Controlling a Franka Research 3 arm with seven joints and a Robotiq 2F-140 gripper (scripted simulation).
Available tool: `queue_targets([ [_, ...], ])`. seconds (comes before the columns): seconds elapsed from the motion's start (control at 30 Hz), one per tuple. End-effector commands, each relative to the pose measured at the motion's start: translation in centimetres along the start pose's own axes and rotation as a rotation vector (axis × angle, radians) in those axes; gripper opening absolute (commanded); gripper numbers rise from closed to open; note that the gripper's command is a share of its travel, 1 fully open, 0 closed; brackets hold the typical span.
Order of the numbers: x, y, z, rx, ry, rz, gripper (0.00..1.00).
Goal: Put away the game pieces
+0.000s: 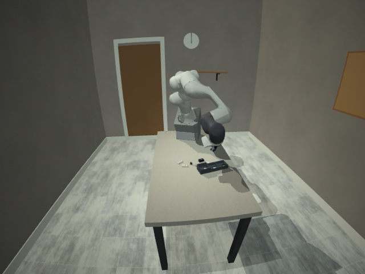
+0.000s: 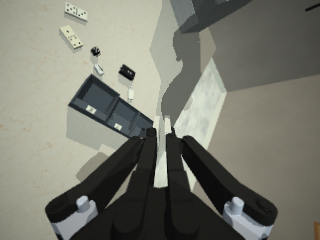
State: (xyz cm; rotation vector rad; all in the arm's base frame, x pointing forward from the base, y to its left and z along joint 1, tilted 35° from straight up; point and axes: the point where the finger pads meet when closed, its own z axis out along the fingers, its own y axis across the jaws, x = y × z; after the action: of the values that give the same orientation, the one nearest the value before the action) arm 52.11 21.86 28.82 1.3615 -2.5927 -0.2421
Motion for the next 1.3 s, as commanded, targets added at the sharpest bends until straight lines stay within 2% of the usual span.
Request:
queue_targets([
  [0.0,0.6,-0.6,-0.8,0.007,-0.008,-0.157,0.05],
  [0.17,0.6,-0.6,-0.8,0.009,-0.010,-0.191,0.05],
  [0.33,2.2,-2.3,-2.6,0.031,-0.021,-0.284,0.05],
  [0.5,2.2,-2.3,-2.6,0.035,-0.024,-0.335,0.05],
  [0.57,3.1,-3.1,-3.5,0.047,-0.028,-0.367,0.05],
  [0.73,3.1,-3.1,-3.5,0.050,-0.029,-0.406,0.05],
  [0.93,4.8,-4.7,-5.2,0.077,-0.034,-0.505,0.05],
  [1.27,5.8,-5.4,-6.1,0.097,-0.035,-0.615,0.05],
])
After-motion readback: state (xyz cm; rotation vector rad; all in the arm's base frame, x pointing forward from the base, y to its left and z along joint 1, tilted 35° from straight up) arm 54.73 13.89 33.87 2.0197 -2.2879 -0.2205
